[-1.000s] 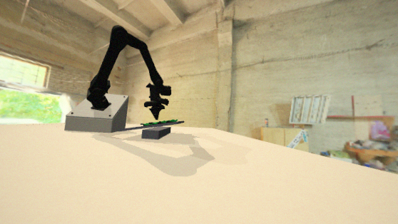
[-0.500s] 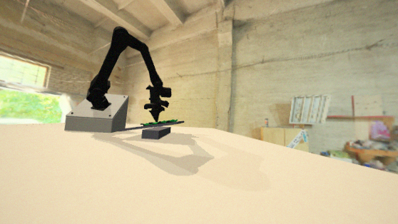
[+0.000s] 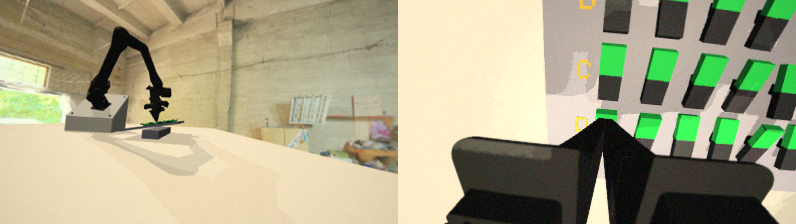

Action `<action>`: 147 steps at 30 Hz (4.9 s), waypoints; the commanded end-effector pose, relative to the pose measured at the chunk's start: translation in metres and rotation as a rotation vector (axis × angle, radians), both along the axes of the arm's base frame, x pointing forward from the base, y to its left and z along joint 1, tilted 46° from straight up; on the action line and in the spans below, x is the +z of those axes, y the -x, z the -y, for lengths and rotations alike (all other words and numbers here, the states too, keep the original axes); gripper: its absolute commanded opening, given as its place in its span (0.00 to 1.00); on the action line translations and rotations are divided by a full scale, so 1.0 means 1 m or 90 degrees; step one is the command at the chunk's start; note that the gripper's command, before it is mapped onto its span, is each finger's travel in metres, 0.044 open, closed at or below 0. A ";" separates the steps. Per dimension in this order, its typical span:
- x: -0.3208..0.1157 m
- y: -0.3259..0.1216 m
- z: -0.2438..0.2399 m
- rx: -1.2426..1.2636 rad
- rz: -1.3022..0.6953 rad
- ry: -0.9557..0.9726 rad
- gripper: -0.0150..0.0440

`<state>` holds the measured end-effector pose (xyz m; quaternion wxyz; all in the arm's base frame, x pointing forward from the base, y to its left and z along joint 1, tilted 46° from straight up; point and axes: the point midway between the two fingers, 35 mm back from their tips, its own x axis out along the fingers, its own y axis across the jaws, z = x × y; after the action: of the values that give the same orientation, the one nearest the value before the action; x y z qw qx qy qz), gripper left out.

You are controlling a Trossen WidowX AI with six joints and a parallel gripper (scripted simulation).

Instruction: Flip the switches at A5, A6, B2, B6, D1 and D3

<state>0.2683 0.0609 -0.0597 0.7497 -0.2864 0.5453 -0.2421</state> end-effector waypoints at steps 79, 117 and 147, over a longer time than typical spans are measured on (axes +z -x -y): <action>0.044 0.027 0.035 0.026 0.022 0.007 0.25; 0.034 0.022 0.045 0.026 0.023 0.007 0.25; 0.031 0.021 0.048 0.026 0.023 0.007 0.25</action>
<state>0.2473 0.0137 -0.0285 0.7624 -0.2947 0.5261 -0.2347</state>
